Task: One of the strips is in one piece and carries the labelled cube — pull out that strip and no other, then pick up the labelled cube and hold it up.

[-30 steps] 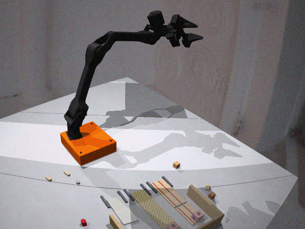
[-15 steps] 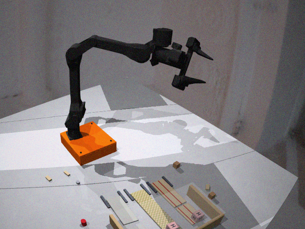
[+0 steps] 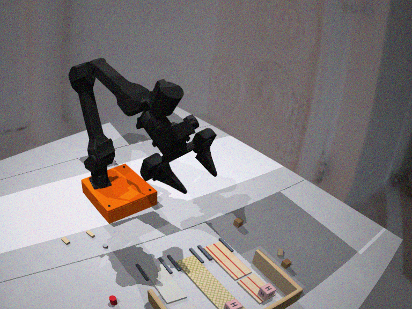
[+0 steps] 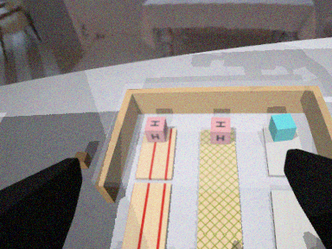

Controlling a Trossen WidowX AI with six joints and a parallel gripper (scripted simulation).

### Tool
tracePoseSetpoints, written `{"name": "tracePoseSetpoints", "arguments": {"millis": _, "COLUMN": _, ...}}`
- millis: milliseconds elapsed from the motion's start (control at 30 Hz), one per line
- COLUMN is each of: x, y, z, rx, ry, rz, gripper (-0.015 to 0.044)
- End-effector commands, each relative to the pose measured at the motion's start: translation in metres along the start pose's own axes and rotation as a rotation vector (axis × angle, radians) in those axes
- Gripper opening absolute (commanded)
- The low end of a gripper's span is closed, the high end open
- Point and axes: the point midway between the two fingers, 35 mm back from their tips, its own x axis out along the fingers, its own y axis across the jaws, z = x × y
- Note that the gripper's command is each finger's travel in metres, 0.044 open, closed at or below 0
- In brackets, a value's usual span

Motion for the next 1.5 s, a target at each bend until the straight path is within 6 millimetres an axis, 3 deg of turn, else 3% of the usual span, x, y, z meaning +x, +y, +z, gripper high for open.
{"name": "tracePoseSetpoints", "arguments": {"millis": 0, "x": -0.010, "y": -0.041, "z": -0.042, "rx": -0.131, "ry": 0.113, "rz": -0.024, "gripper": 0.0400}}
{"name": "tracePoseSetpoints", "arguments": {"millis": 67, "x": -0.013, "y": -0.048, "z": -0.050, "rx": -0.153, "ry": 0.134, "rz": -0.026, "gripper": 0.0400}}
{"name": "tracePoseSetpoints", "arguments": {"millis": 667, "x": -0.013, "y": -0.048, "z": -0.050, "rx": -0.153, "ry": 0.134, "rz": -0.026, "gripper": 0.0400}}
{"name": "tracePoseSetpoints", "arguments": {"millis": 733, "x": -0.009, "y": -0.048, "z": -0.050, "rx": -0.146, "ry": 0.163, "rz": -0.028, "gripper": 0.0348}}
{"name": "tracePoseSetpoints", "arguments": {"millis": 933, "x": 0.027, "y": -0.047, "z": -0.054, "rx": -0.083, "ry": 0.422, "rz": -0.059, "gripper": 0.0190}}
{"name": "tracePoseSetpoints", "arguments": {"millis": 1167, "x": 0.069, "y": -0.042, "z": -0.074, "rx": -0.007, "ry": 0.732, "rz": -0.113, "gripper": 0.0006}}
{"name": "tracePoseSetpoints", "arguments": {"millis": 1467, "x": 0.107, "y": -0.038, "z": -0.111, "rx": 0.060, "ry": 1.058, "rz": -0.208, "gripper": 0.0000}}
